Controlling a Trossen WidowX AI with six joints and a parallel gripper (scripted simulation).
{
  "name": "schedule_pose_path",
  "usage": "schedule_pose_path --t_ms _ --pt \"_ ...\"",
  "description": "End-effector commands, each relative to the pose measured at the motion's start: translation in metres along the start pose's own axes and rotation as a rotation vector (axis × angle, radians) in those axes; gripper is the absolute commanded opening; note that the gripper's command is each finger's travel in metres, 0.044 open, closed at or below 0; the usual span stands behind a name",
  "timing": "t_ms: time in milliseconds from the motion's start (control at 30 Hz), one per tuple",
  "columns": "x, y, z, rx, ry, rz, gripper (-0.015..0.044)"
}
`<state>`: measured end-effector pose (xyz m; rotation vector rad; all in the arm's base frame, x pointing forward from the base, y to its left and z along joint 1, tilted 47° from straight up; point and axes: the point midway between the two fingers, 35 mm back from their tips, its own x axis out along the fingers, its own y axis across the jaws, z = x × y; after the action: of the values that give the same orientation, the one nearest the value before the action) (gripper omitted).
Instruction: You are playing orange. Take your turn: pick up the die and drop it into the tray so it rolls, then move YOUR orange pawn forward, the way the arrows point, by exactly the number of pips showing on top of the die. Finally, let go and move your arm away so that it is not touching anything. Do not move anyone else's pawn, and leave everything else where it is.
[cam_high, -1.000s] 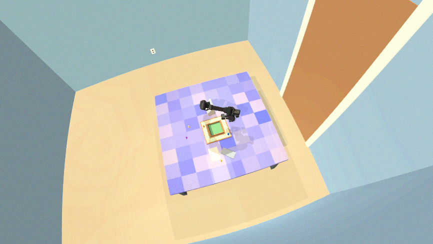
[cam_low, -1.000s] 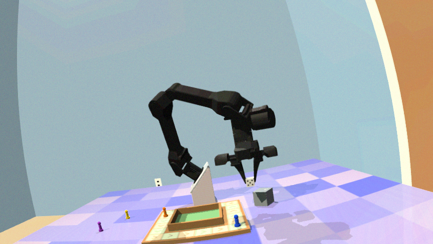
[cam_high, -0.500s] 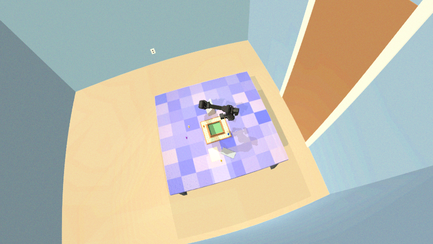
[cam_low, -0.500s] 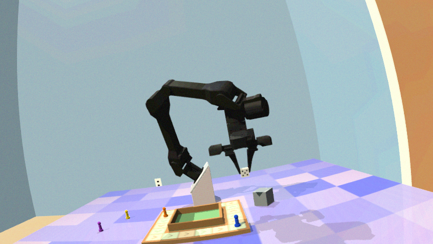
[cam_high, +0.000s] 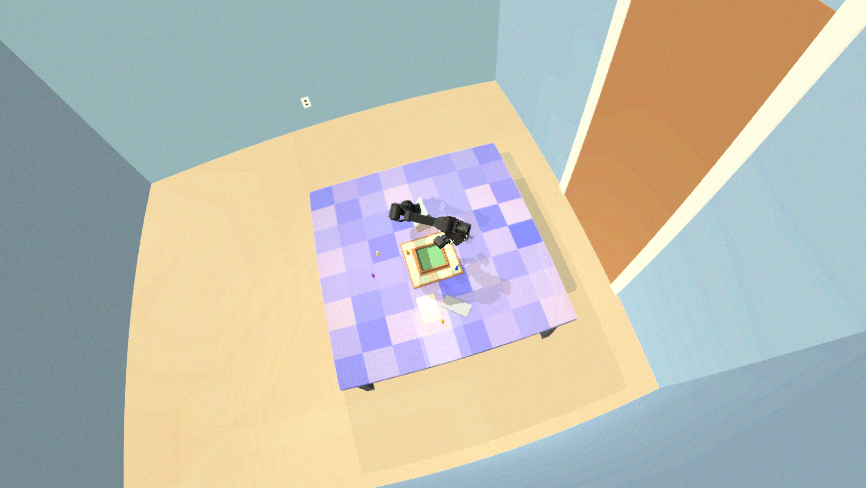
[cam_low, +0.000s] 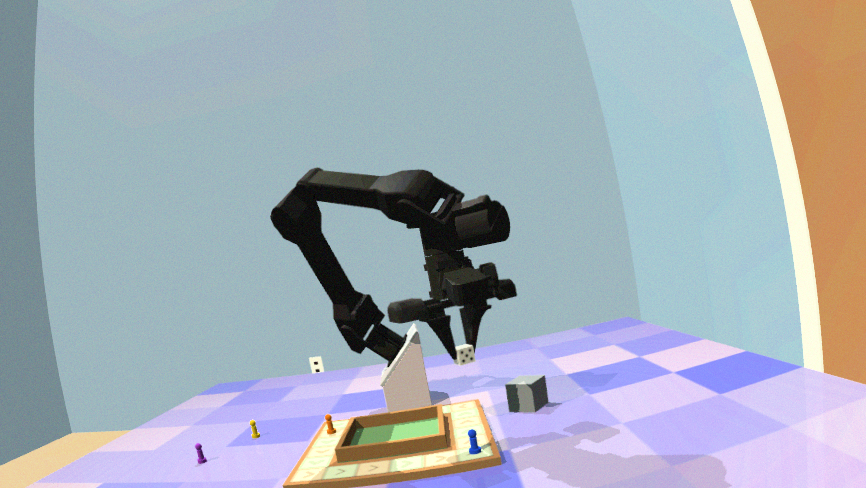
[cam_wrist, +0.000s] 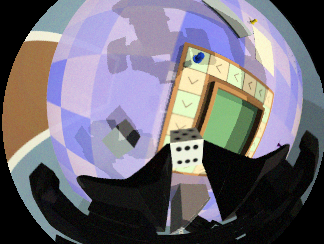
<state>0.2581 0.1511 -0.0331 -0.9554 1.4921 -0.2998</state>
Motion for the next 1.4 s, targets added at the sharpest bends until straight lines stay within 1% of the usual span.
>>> schedule_pose_path --t_ms 0,600,1233,1367 --pt "0.002 -0.014 -0.002 -0.127 -0.005 -0.001 0.0" --pt "0.014 -0.066 -0.015 -0.627 -0.002 -0.007 0.0" --pt "0.03 -0.114 -0.039 -1.151 0.017 -0.017 0.0" --pt "0.031 -0.118 -0.041 -1.192 0.02 -0.018 0.0"
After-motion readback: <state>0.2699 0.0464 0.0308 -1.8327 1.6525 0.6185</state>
